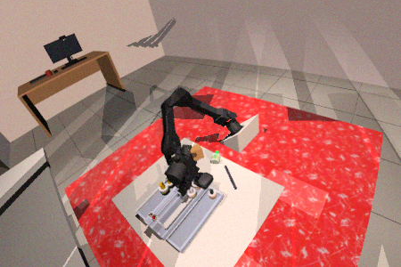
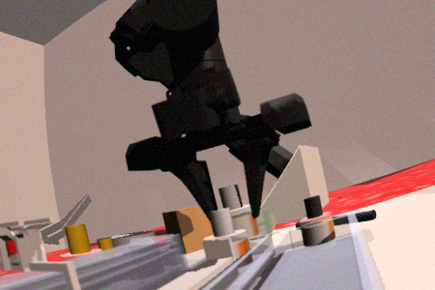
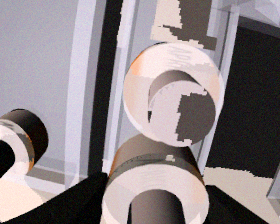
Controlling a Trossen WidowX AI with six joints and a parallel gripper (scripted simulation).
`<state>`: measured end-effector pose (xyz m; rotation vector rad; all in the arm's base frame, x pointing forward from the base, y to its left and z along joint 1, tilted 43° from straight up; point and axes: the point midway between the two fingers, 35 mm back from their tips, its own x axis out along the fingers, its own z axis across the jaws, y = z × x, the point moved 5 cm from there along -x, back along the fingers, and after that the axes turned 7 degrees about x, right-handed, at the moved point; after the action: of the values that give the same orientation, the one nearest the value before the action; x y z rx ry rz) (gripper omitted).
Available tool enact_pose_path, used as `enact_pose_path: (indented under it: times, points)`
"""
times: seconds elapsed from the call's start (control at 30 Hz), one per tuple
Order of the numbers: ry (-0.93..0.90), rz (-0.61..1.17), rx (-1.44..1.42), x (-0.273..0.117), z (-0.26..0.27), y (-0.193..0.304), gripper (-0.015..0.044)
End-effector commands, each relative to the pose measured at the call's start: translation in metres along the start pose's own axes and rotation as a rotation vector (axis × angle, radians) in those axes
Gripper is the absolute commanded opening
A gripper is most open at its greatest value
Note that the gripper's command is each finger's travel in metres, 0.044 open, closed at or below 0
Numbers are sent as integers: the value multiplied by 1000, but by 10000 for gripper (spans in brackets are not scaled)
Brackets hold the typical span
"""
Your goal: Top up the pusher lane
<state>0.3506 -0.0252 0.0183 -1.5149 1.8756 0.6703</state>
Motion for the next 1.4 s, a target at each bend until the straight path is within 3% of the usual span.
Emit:
enact_pose_path:
  times: [0.0, 1.37]
  points:
    - [5, -22, 10, 0, -1, -5, 0]
    - [5, -22, 10, 14, -1, -3, 0]
